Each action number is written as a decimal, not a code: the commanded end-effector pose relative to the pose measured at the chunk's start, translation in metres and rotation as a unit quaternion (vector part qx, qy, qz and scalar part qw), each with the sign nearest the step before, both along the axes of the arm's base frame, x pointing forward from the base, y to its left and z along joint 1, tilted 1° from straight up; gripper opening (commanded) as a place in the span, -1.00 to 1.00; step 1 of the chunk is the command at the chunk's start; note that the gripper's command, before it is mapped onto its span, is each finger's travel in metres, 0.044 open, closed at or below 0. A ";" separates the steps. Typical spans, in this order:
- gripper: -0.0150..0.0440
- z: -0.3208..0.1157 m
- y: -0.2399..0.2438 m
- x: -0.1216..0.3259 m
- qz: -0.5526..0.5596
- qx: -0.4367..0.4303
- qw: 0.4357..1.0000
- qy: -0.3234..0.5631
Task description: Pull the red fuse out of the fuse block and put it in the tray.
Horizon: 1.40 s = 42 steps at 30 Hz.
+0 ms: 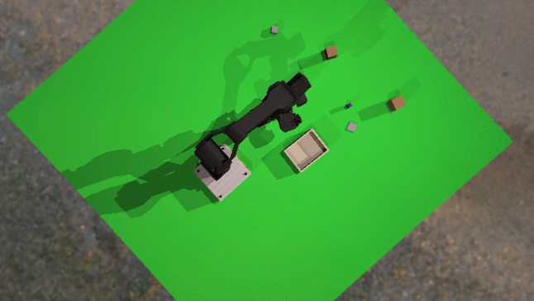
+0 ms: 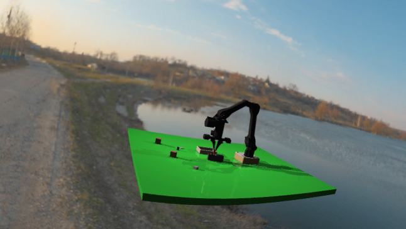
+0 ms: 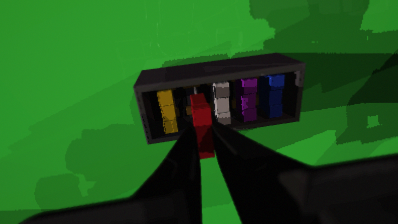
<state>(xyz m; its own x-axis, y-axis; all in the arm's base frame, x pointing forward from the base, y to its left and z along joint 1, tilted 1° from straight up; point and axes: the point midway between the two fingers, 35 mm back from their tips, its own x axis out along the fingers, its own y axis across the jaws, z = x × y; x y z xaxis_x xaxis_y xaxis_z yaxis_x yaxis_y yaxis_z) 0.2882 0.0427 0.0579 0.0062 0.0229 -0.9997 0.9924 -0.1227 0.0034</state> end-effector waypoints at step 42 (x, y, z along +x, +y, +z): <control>-0.49 0.028 -0.088 0.017 -0.001 -0.006 1.000 -0.003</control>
<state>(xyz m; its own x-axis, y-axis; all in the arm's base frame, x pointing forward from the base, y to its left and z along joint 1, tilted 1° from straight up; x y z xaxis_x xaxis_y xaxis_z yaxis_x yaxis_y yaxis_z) 0.3032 -0.0286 0.0849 0.0099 0.0173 -0.9998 0.9917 -0.1282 0.0076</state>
